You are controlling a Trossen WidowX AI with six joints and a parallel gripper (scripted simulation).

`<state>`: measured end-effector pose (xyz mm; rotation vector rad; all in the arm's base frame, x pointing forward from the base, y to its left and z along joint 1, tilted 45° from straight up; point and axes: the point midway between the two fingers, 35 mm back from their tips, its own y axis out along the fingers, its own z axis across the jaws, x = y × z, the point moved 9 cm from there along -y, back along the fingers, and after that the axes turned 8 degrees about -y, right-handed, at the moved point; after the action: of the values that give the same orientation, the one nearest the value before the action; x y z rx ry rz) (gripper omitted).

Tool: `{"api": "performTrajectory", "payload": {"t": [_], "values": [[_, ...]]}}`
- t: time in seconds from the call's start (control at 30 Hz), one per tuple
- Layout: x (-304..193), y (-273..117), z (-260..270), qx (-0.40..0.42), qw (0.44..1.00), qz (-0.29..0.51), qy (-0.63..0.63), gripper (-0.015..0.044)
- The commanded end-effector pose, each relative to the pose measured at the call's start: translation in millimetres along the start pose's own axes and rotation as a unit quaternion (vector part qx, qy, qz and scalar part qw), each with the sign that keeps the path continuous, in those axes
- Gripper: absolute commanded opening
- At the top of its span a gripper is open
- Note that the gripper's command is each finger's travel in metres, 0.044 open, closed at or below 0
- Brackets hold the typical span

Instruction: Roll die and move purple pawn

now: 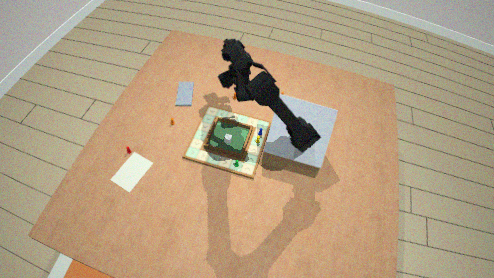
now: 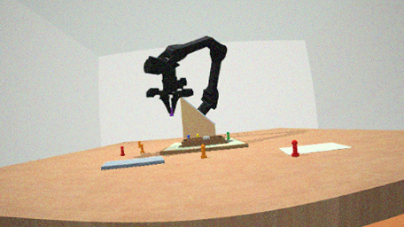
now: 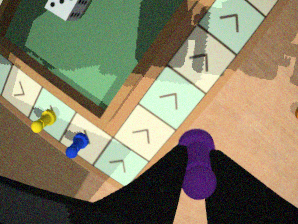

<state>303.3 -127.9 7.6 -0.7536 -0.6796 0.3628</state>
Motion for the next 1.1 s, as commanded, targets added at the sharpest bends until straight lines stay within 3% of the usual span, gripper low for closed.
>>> {"api": "performTrajectory", "payload": {"t": [0.0,0.67,1.07], "values": [[15.7,7.2,-13.0,-0.002,1.0,-0.002,-0.002,0.0],[93.8,65.2,-63.6,0.001,1.0,-0.007,-0.005,0.0],[97.0,101.9,-64.5,0.002,1.0,-0.008,-0.005,0.0]]}}
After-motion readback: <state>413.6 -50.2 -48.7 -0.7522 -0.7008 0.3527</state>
